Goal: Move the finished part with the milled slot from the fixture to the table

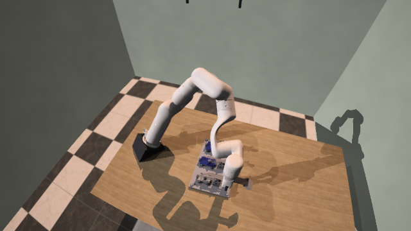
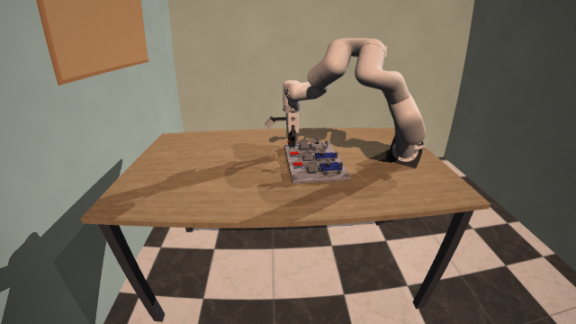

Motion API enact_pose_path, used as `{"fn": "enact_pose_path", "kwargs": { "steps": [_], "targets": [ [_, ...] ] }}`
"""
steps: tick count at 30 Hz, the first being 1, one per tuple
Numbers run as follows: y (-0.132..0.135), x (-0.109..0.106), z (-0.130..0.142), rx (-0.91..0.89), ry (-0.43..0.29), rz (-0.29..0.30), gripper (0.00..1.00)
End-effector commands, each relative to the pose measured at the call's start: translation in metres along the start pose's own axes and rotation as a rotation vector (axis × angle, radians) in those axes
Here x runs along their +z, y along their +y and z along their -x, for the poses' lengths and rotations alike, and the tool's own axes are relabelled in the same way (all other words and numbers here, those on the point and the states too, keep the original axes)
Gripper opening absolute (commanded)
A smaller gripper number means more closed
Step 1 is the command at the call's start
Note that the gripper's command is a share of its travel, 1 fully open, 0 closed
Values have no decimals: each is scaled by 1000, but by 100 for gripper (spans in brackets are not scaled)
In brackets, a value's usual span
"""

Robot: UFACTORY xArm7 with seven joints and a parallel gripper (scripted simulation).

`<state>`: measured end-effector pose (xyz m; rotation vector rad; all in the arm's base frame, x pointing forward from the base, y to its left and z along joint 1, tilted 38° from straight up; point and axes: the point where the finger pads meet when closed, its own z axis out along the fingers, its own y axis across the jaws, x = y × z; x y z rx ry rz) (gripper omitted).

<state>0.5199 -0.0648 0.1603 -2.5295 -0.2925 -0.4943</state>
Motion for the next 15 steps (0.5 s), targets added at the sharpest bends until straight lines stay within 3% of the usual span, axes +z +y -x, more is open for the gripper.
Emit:
{"fn": "enact_pose_path", "kwargs": {
  "steps": [1, 15],
  "targets": [
    [1, -3, -1, 0, 4, 3, 0],
    [1, -7, 1, 0, 4, 3, 0]
  ]
}}
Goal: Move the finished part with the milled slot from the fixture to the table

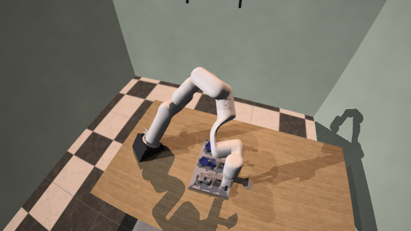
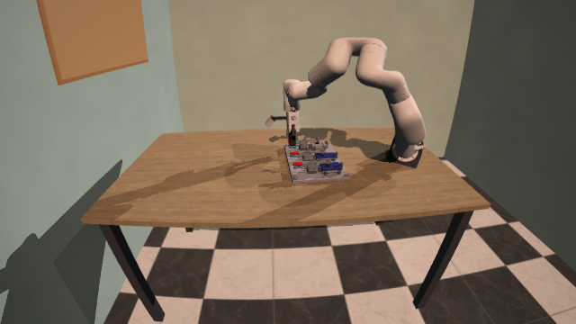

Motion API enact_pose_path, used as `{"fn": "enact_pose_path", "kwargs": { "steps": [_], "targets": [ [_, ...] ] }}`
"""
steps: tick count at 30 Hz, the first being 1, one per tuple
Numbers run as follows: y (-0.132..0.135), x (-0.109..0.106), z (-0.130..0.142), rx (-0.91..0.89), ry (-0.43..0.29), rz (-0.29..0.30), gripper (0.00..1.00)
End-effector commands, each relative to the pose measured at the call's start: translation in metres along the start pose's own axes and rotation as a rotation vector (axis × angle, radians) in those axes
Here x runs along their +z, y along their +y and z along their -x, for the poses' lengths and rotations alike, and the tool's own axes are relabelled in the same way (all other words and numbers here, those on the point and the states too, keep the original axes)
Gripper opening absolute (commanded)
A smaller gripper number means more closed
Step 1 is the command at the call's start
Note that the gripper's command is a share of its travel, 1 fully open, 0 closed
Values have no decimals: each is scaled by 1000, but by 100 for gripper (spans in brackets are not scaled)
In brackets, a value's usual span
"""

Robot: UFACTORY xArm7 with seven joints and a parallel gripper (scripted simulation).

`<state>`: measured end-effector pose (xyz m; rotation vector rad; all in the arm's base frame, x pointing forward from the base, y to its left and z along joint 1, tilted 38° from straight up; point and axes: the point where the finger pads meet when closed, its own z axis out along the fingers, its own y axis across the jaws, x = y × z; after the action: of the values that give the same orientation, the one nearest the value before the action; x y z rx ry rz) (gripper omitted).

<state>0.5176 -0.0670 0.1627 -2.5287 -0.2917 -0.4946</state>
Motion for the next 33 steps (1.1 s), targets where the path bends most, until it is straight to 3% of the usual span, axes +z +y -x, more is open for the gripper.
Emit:
{"fn": "enact_pose_path", "kwargs": {
  "steps": [1, 33],
  "targets": [
    [1, -4, 0, 0, 4, 3, 0],
    [1, -21, 13, 0, 4, 3, 0]
  ]
}}
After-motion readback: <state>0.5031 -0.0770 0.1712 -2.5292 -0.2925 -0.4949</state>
